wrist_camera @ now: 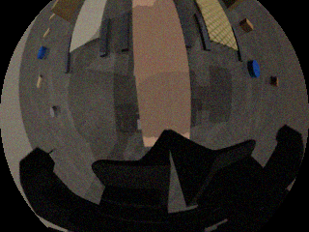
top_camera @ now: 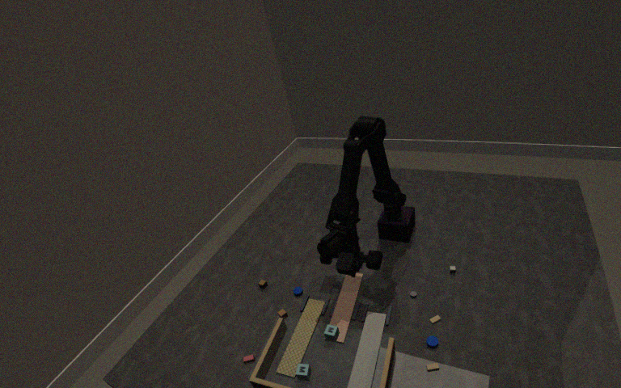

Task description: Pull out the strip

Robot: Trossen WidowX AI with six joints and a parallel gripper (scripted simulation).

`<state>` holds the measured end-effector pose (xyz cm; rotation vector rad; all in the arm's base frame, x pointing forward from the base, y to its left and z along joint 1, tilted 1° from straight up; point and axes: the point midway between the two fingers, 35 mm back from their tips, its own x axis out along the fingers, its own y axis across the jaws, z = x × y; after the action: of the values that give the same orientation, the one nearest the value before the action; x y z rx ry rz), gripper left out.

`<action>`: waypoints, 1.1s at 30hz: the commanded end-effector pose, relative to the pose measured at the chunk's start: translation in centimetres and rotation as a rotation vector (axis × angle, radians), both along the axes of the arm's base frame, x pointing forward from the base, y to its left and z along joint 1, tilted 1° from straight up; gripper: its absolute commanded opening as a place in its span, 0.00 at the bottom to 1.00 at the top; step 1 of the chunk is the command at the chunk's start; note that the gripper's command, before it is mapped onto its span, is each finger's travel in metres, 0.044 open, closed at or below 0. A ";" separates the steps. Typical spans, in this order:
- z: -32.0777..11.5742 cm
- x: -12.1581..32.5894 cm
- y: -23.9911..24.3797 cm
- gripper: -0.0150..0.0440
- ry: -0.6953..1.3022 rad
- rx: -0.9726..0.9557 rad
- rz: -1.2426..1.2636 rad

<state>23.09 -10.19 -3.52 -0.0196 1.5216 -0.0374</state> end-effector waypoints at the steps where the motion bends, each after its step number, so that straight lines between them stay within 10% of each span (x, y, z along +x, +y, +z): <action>1: -0.7 -1.7 0.4 0.25 0.041 0.012 0.000; 33: -0.7 -4.3 0.4 0.25 0.042 0.012 0.000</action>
<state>20.48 -10.22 -3.56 -0.0214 1.5217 -0.0379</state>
